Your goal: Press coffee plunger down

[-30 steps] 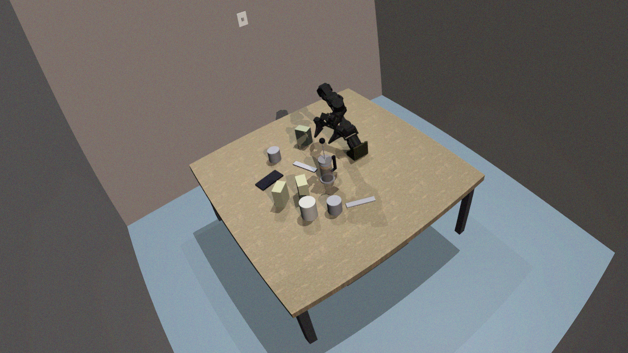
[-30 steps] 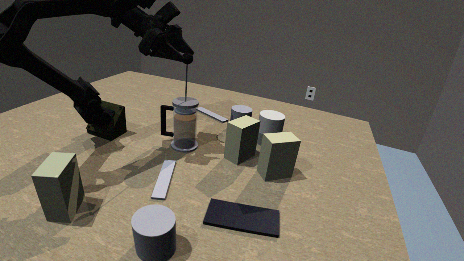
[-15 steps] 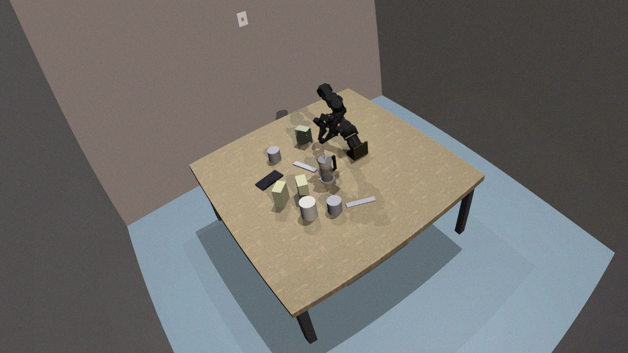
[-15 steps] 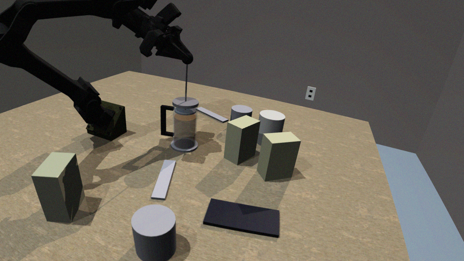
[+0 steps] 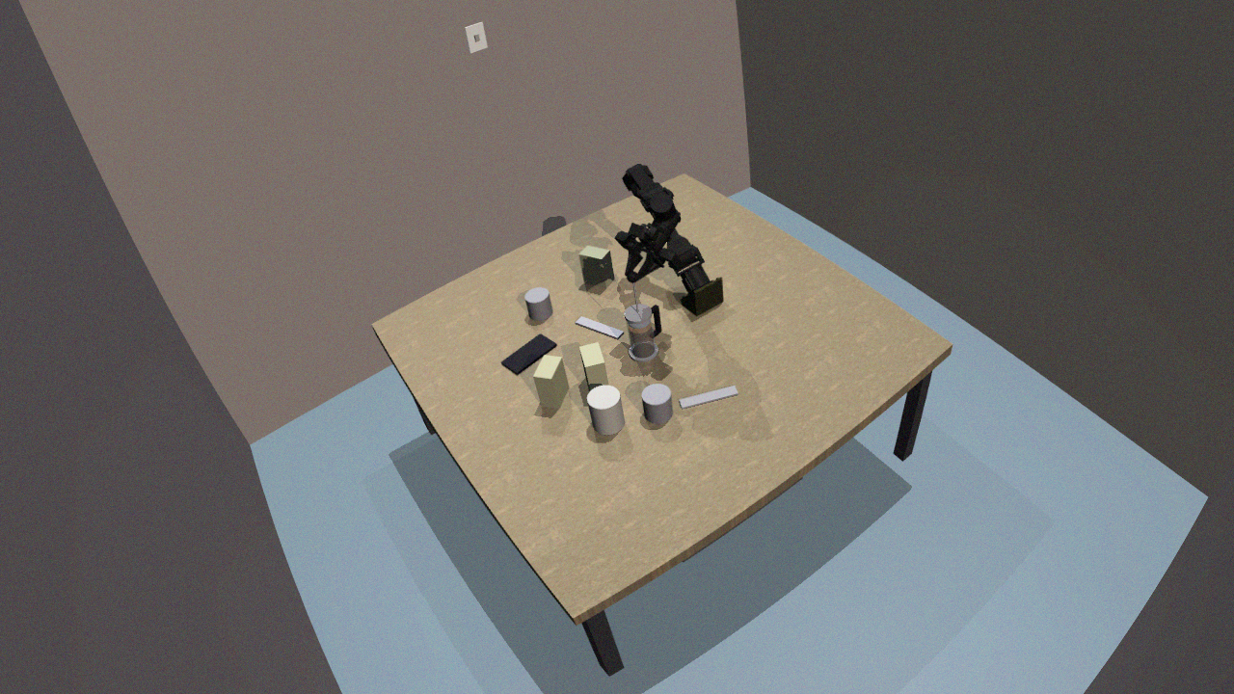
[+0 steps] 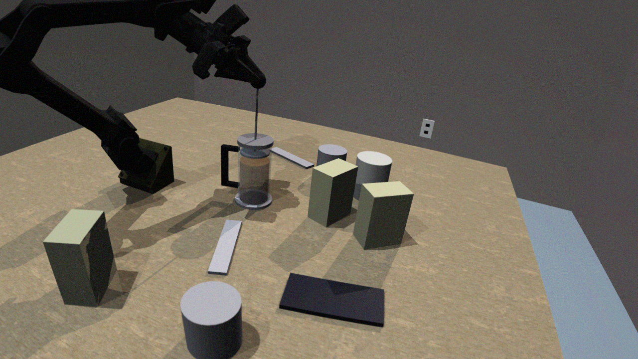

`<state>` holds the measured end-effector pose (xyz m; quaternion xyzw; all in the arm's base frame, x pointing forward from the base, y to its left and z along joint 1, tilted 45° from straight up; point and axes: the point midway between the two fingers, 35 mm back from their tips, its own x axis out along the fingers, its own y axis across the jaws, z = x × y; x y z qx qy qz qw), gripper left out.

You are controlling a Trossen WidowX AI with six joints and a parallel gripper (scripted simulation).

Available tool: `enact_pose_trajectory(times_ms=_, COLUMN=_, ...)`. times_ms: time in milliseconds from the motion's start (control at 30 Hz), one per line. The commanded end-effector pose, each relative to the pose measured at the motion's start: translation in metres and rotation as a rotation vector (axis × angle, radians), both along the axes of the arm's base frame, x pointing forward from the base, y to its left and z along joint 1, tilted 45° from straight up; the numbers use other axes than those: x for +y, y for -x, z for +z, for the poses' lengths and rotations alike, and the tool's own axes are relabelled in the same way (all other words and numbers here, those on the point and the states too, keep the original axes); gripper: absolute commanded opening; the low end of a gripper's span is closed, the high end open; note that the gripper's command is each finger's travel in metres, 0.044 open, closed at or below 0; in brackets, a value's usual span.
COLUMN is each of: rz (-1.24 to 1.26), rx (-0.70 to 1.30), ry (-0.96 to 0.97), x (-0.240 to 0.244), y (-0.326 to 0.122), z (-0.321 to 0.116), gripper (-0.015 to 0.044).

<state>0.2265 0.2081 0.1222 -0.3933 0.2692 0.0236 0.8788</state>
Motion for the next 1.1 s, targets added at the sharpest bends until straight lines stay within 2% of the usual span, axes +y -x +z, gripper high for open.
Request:
enact_pose_trajectory(times_ms=0, rz=-0.005, rx=0.006, ry=0.002, x=-0.006, y=-0.001, z=-0.007, gripper=0.0122)
enact_pose_trajectory(times_ms=1067, rz=-0.005, rx=0.009, ry=0.001, x=-0.04, y=-0.007, z=-0.047, gripper=0.0122)
